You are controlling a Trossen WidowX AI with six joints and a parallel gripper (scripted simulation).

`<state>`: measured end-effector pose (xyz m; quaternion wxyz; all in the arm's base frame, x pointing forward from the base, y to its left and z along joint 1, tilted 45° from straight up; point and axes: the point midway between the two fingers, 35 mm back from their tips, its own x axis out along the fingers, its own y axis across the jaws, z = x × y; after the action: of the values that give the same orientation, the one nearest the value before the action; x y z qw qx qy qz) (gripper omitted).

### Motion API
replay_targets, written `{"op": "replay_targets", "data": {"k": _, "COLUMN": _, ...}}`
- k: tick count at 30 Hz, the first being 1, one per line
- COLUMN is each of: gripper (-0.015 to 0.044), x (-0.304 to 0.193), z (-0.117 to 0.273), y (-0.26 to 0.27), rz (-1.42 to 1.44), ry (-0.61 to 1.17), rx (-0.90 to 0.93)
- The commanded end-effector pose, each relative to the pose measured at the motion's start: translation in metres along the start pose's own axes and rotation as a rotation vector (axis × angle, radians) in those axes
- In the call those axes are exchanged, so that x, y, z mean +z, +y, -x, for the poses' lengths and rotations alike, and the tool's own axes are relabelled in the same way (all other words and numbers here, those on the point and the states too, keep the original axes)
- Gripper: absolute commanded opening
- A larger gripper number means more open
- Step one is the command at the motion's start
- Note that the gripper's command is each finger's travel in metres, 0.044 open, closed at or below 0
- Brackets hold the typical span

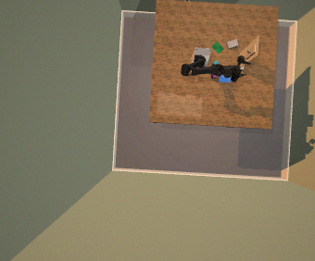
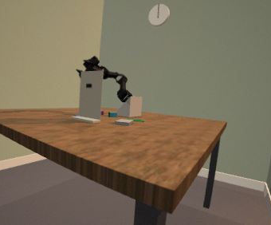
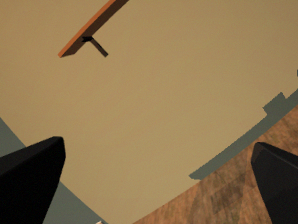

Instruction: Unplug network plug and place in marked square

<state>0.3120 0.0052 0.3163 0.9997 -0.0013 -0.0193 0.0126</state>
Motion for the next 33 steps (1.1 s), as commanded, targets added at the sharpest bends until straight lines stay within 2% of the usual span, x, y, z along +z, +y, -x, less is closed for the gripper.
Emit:
{"op": "replay_targets", "data": {"k": 1, "gripper": 0.0374, "x": -0.001, "z": -0.001, "y": 0.000, "rz": -0.002, "ry": 0.001, "rx": 0.000}}
{"op": "replay_targets", "data": {"k": 9, "gripper": 0.0164, "x": -0.027, "z": -0.024, "y": 0.006, "rz": -0.086, "ry": 0.024, "rx": 0.007}}
{"op": "replay_targets", "data": {"k": 10, "gripper": 0.0156, "x": -0.031, "z": -0.027, "y": 0.007, "rz": -0.098, "ry": 0.027, "rx": 0.008}}
{"op": "replay_targets", "data": {"k": 33, "gripper": 0.0156, "x": -0.127, "z": -0.066, "y": 0.031, "rz": -0.355, "ry": 0.106, "rx": 0.017}}
